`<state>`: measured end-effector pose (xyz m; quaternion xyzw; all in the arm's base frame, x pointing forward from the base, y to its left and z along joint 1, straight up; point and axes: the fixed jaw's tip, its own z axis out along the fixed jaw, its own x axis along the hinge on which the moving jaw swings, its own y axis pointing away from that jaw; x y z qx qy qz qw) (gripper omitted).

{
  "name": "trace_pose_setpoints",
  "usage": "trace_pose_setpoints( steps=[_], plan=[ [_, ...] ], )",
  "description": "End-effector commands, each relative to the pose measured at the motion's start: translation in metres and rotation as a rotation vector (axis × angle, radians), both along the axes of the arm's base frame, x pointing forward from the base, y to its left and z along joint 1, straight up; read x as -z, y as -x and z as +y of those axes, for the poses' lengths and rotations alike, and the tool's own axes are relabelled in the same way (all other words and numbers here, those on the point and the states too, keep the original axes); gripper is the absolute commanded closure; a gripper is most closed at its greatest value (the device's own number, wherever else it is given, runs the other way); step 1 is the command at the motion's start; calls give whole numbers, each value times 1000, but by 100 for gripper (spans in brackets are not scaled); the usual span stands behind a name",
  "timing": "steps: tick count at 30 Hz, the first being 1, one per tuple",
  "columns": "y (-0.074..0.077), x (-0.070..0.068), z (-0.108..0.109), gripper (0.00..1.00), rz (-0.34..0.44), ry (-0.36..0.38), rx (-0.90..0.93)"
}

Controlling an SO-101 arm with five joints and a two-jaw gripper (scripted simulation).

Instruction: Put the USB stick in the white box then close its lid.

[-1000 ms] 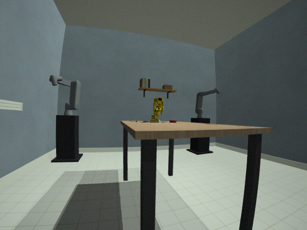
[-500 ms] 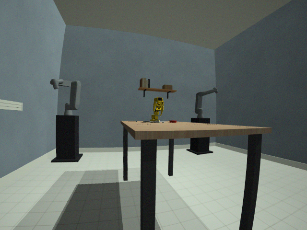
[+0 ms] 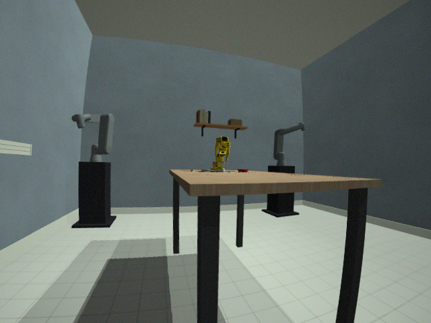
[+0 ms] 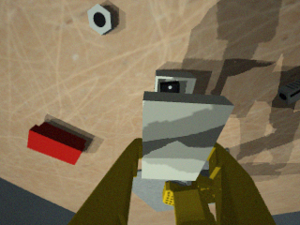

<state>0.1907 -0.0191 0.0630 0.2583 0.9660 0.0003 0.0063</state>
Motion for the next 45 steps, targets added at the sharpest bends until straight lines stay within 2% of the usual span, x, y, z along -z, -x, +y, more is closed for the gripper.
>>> trace_pose_setpoints(
  steps=[1,45],
  plan=[
    [3,-1,-1,78,5,-2,-4],
    [7,0,-3,78,5,-1,0]
  ],
)
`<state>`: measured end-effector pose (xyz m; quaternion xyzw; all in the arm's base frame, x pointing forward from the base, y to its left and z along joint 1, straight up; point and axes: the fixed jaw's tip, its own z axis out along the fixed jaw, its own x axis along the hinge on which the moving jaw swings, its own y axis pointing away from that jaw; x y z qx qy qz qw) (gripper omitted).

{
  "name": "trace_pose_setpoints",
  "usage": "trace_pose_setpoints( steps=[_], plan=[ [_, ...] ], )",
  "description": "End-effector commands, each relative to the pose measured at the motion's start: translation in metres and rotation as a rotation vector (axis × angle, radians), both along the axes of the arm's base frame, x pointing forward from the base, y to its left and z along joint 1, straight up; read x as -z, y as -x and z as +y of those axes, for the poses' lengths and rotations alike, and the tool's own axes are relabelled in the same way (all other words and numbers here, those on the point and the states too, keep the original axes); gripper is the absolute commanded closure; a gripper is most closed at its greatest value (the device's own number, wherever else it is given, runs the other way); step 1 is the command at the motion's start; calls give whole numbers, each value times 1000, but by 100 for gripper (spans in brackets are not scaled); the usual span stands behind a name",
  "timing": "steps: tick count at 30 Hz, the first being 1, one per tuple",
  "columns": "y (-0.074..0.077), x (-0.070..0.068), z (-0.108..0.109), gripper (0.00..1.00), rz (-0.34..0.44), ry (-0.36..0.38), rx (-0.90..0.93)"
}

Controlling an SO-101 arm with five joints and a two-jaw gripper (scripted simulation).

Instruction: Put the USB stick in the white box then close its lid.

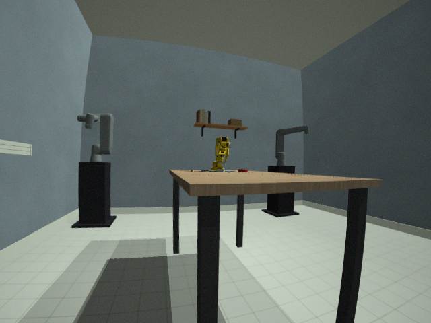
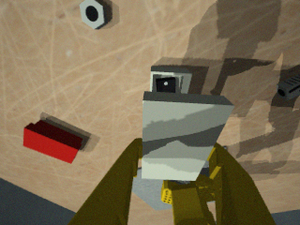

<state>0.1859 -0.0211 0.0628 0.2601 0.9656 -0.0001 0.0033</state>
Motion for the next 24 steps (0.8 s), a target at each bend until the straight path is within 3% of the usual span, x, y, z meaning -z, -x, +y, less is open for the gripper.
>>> trace_pose_setpoints(
  steps=[1,24],
  plan=[
    [2,0,-1,78,-1,-1,-4],
    [2,11,-1,78,-1,-1,-4]
  ],
)
